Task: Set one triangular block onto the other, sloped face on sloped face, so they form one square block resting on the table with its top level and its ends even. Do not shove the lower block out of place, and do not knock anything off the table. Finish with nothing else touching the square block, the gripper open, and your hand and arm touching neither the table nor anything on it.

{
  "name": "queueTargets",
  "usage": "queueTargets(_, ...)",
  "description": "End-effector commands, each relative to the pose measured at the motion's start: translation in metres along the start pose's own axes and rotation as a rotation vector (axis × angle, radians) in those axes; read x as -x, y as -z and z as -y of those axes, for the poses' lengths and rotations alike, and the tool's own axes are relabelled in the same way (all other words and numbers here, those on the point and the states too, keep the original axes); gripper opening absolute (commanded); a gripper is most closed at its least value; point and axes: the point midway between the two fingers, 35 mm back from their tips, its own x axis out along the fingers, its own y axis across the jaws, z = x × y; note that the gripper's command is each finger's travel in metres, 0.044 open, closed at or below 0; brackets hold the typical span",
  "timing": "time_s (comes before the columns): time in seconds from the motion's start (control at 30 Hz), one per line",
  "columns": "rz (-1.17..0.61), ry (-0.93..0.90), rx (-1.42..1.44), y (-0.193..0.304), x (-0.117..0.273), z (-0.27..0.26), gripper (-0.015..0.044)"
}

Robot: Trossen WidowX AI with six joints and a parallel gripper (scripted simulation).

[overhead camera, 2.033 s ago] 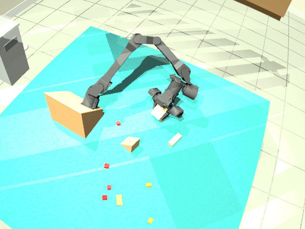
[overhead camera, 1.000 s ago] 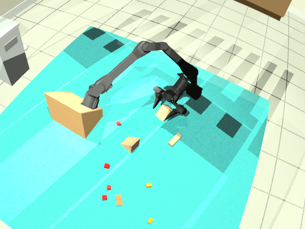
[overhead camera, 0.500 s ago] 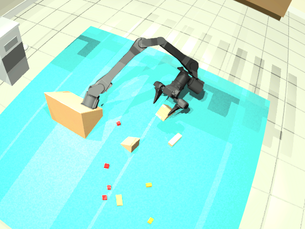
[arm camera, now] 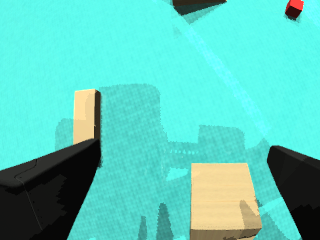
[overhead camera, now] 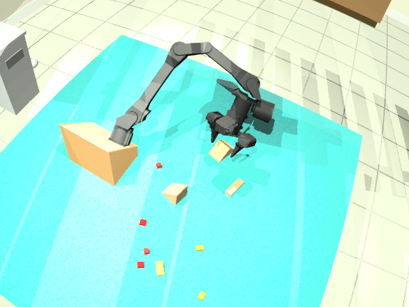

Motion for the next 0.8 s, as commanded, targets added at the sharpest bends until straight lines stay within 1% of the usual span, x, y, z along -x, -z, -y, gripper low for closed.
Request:
queueTargets(0.0, -0.27, 0.015, -0.094, 0.002, -0.03, -0.019, 0.044)
queueTargets(0.13, -0.535, 0.035, -0.134, 0.004, -0.046, -0.026, 0.044)
queueTargets(0.27, -0.788, 0.062, -0.134, -0.001, -0.051, -0.023, 0.044)
queueTargets(0.4, -1.021, 0.097, -0.092, -0.014, -0.048, -0.006, 0.044)
queueTargets(0.5, -1.177, 0.136, -0.041, -0.028, -0.043, 0.016, 0.044)
queueTargets(0.6, -1.244, 0.148, -0.001, -0.035, -0.04, 0.028, 0.044)
queueTargets(0.77, -1.247, 0.148, 0.001, -0.036, -0.039, 0.029, 0.044)
